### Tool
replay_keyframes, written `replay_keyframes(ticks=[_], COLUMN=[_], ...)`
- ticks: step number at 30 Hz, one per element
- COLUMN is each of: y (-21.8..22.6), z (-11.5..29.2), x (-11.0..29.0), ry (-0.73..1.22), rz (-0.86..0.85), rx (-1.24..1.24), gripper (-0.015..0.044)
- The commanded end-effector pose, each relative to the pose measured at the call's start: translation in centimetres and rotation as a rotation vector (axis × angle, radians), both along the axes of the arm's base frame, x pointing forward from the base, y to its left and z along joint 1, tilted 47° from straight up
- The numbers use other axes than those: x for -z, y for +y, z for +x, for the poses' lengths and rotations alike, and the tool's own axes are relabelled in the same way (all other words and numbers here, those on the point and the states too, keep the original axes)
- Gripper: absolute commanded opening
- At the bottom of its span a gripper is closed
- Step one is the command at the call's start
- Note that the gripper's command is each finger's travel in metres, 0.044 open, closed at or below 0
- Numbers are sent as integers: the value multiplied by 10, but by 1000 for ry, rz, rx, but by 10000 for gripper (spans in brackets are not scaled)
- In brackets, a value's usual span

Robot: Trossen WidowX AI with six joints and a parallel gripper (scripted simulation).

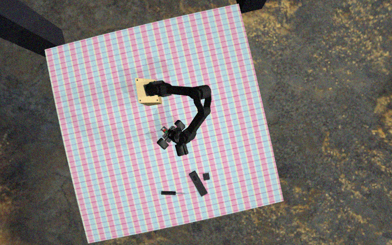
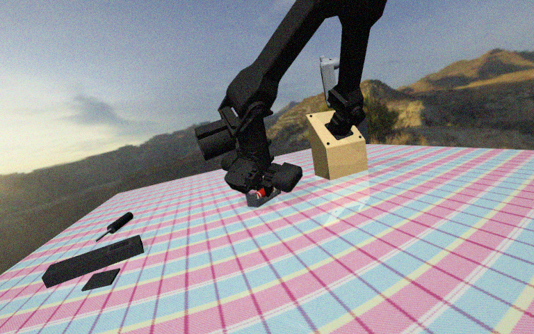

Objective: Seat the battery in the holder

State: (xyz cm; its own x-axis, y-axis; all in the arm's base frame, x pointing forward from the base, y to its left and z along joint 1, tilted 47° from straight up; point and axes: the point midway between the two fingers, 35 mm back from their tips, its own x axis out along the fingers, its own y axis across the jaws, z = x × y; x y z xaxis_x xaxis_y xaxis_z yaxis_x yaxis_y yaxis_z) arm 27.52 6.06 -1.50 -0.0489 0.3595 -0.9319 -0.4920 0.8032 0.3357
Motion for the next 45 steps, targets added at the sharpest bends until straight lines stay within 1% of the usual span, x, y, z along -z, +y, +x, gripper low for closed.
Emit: replay_keyframes(ticks=[1, 45], y=[0, 0], z=[-4, -2], x=[1, -1], ry=[16, 3], rz=[-3, 3], rx=[5, 9], gripper=[61, 61])
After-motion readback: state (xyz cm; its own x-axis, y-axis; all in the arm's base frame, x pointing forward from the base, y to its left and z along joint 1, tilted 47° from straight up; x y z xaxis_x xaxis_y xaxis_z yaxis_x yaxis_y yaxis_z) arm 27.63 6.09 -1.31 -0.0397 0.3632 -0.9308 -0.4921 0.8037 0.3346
